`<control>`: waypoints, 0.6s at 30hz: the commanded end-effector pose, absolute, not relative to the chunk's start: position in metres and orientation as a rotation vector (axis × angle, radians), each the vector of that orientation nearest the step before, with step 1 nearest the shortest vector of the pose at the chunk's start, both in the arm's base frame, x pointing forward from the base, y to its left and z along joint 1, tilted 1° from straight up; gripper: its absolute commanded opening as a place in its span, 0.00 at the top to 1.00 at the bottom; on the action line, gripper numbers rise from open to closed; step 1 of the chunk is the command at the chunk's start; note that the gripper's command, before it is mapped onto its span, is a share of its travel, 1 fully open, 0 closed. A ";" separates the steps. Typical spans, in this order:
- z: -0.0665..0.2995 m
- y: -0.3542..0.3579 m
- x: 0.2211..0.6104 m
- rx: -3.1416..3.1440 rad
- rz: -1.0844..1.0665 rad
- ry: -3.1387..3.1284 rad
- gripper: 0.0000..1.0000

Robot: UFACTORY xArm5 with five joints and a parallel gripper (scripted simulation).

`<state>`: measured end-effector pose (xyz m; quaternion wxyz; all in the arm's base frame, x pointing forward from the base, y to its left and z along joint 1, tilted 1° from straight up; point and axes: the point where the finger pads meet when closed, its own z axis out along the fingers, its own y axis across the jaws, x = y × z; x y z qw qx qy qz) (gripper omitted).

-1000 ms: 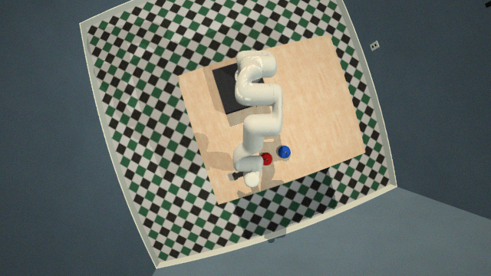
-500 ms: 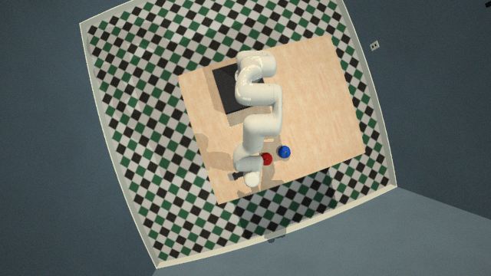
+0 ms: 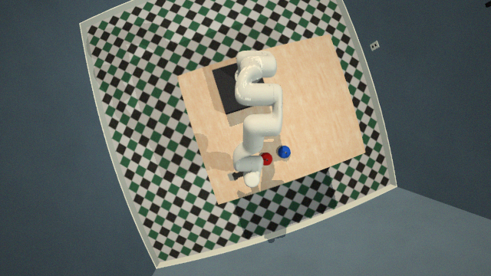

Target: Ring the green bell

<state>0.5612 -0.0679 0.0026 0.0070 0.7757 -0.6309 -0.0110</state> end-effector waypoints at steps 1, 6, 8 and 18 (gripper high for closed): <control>0.004 -0.068 0.563 2.428 -0.029 -1.975 1.00; 0.003 -0.068 0.563 2.428 -0.029 -1.975 1.00; 0.001 -0.068 0.563 2.428 -0.029 -1.975 1.00; -0.005 -0.068 0.562 2.428 -0.029 -1.975 1.00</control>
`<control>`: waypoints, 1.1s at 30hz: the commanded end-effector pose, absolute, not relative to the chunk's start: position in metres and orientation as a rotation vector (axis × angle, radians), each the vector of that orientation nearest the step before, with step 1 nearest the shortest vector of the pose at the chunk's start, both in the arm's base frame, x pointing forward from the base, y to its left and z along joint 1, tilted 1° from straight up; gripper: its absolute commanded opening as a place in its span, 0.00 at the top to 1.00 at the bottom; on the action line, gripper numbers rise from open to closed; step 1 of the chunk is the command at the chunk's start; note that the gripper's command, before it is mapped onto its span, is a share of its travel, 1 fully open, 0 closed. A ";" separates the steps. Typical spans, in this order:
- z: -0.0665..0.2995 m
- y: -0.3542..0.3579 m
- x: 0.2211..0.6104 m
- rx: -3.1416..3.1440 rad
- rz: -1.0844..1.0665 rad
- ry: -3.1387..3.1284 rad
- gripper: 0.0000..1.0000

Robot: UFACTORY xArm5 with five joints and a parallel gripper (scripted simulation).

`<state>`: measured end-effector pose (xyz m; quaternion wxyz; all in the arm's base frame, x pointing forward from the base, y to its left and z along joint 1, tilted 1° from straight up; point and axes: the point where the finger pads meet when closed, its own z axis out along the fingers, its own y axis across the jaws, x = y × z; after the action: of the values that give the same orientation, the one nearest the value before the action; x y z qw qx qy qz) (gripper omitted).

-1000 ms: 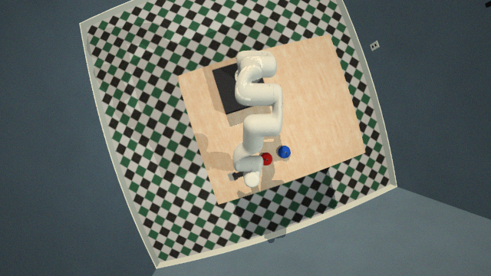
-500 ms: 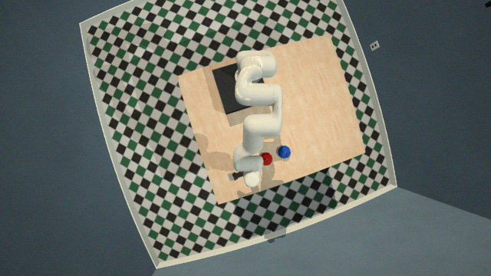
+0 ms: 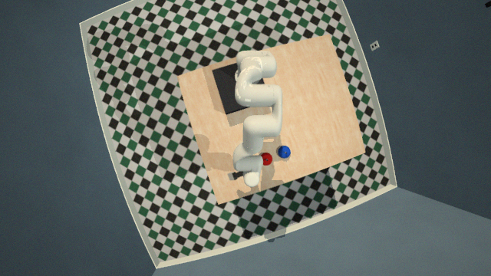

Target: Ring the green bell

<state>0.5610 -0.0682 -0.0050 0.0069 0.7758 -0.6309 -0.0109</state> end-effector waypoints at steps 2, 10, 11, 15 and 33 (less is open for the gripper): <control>-0.005 -0.068 0.562 2.428 -0.029 -1.975 1.00; -0.005 -0.068 0.562 2.428 -0.029 -1.975 1.00; -0.005 -0.068 0.562 2.428 -0.029 -1.975 1.00; -0.007 -0.069 0.562 2.428 -0.029 -1.975 1.00; -0.009 -0.069 0.562 2.428 -0.029 -1.975 1.00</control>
<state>0.5620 -0.0687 -0.0086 0.0060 0.7759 -0.6308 -0.0095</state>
